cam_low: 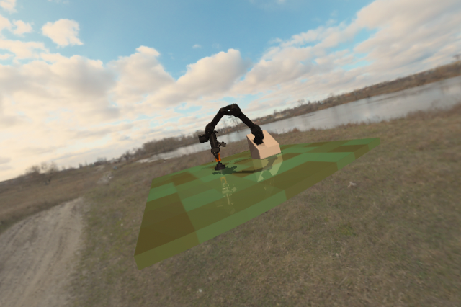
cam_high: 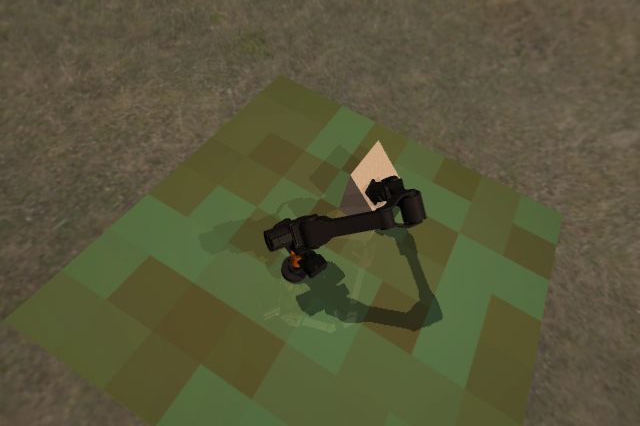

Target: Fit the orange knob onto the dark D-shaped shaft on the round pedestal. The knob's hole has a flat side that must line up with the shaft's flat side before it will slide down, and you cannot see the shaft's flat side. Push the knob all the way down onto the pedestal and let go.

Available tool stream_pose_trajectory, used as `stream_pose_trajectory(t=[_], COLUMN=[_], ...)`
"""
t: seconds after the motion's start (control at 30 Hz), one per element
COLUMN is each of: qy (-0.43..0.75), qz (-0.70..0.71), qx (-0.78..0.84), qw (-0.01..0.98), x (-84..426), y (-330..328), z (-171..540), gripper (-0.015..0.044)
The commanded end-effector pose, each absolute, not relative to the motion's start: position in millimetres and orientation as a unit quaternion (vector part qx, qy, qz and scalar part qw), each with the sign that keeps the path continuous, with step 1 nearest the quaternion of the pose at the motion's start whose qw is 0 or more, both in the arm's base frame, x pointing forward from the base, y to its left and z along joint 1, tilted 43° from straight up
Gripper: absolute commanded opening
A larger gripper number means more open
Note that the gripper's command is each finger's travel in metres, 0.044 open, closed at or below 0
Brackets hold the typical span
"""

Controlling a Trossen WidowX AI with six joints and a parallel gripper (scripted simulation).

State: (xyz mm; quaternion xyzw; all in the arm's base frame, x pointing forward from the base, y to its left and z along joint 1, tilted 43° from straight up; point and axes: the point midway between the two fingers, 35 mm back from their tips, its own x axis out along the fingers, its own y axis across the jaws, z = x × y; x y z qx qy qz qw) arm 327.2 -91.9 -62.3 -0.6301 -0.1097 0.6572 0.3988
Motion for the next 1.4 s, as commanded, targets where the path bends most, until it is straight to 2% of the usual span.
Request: stream_pose_trajectory(t=[0.0,1.23,1.37], qy=[-0.105,-0.110,-0.110], qz=[0.657,0.658,0.658], qx=[-0.630,-0.633,-0.633], qw=[0.401,0.393,0.393], x=[329,331,331], y=[-92,-79,-79], z=[-63,-75,-75], gripper=[0.0000,0.0000,0.0105])
